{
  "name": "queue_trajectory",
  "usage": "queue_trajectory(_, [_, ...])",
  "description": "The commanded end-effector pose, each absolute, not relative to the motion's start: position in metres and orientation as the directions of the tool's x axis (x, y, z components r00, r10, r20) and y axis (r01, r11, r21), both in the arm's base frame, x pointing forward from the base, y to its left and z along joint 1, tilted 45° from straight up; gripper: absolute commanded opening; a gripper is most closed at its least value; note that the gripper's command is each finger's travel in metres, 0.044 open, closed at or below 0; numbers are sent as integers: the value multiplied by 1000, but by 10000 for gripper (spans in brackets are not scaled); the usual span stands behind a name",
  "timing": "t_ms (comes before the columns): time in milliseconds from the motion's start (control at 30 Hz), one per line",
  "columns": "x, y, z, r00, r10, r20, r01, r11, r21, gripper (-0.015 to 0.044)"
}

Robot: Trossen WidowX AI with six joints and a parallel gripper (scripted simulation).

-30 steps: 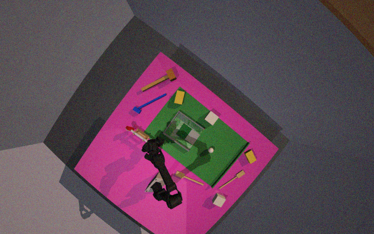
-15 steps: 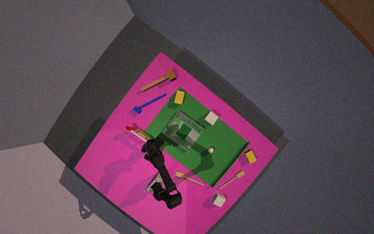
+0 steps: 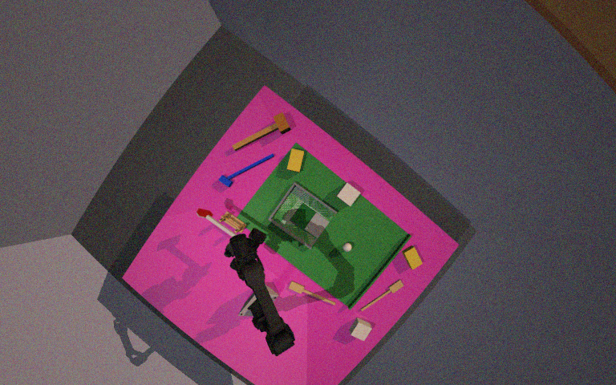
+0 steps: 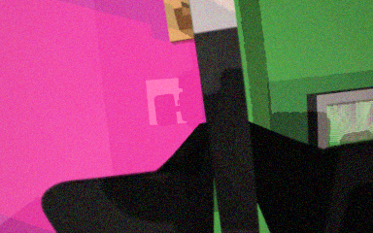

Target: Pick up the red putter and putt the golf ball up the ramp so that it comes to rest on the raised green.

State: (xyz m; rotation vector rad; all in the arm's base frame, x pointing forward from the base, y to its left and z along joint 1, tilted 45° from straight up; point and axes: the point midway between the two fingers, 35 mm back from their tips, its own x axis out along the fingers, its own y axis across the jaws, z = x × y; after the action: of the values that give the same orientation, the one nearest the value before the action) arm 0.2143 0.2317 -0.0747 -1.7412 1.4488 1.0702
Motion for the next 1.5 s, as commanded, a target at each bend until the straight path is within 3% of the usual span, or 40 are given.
queue_trajectory(0, [219, 228, -72, 68, -473, -878, -983, -182, 23, 0])
queue_trajectory(700, [308, 135, 57, 114, -463, -879, -892, 343, -296, 0])
queue_trajectory(1100, [324, 47, 143, 150, -546, -824, -637, 584, -503, 0])
queue_trajectory(1467, [301, -36, 219, 139, -644, -752, -309, 694, -651, 0])
